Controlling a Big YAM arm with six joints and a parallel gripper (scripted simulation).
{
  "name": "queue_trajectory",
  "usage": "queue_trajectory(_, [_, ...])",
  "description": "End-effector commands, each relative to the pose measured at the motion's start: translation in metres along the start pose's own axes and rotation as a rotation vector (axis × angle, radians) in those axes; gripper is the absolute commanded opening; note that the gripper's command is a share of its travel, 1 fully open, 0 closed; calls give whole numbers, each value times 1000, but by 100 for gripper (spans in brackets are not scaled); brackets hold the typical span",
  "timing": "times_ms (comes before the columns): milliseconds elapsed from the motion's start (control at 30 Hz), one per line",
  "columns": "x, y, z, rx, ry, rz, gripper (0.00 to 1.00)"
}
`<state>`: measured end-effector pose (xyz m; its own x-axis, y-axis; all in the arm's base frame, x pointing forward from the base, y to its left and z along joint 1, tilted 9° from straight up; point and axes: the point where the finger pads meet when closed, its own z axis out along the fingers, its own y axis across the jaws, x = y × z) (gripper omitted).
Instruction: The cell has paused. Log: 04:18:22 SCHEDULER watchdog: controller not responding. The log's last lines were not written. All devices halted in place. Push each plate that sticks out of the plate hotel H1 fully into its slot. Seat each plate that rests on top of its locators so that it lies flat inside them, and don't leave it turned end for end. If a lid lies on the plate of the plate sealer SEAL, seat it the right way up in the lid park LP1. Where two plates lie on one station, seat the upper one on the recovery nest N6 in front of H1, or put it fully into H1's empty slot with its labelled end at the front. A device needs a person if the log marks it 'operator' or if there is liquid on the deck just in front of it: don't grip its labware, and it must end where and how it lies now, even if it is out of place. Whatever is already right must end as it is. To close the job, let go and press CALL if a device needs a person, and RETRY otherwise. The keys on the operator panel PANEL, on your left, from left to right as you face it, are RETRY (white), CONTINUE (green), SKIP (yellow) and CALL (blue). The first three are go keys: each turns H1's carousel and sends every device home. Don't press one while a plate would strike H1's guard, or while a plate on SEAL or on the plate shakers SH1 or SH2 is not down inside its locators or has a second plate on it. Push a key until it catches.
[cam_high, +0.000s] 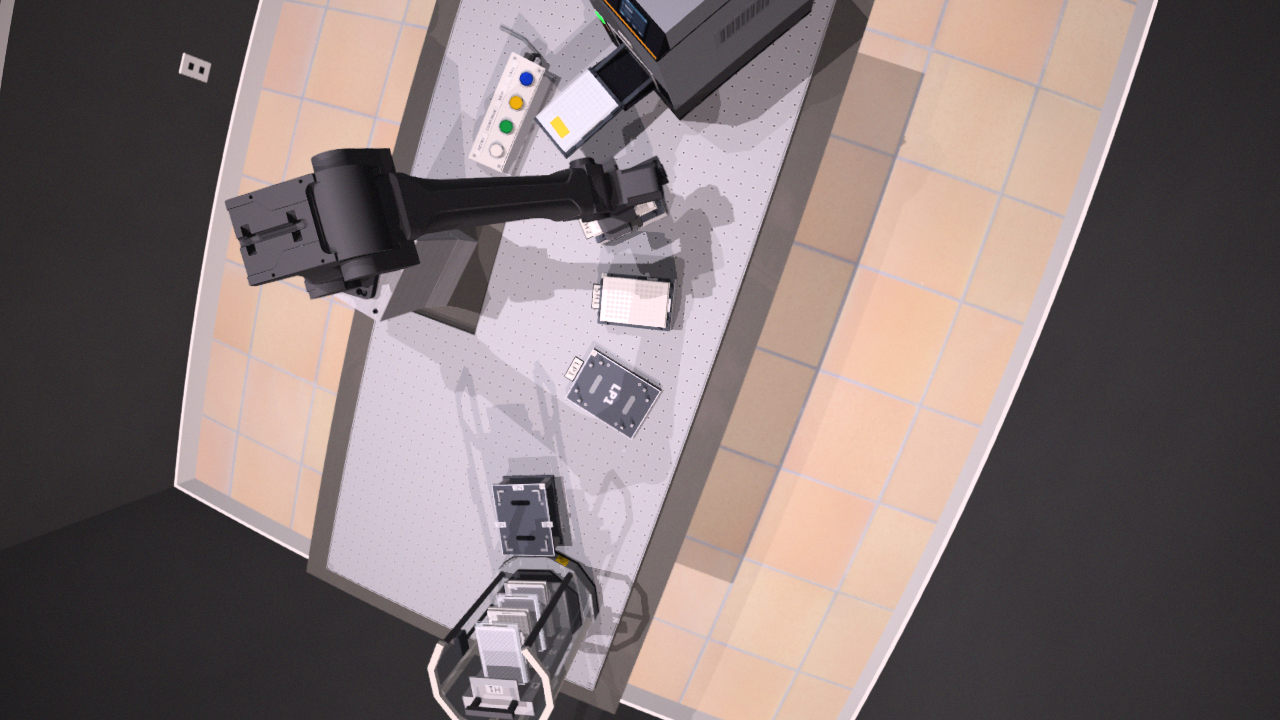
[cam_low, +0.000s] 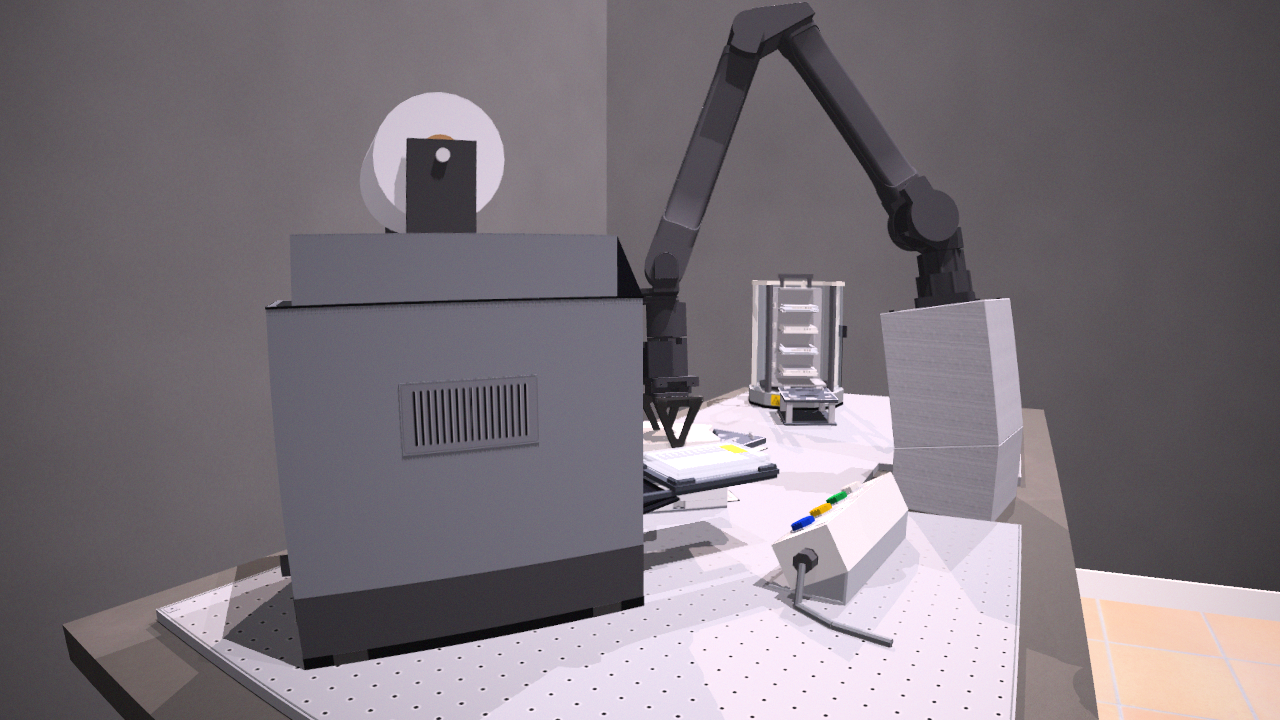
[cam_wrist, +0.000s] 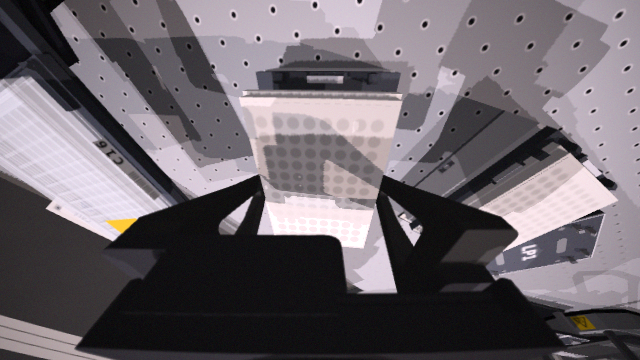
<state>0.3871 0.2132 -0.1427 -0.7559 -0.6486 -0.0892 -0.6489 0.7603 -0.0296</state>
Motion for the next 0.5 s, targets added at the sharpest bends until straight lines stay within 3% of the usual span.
queue_trajectory(0, [-19, -8, -1, 4, -39, 0, 84])
queue_trajectory(67, [-16, -7, 3, 2, -29, -2, 84])
queue_trajectory(233, [-25, -11, -8, 9, -61, 2, 84])
queue_trajectory(367, [-17, -9, 5, 3, -35, 0, 84])
queue_trajectory(467, [-21, -10, 1, 5, -47, -1, 84])
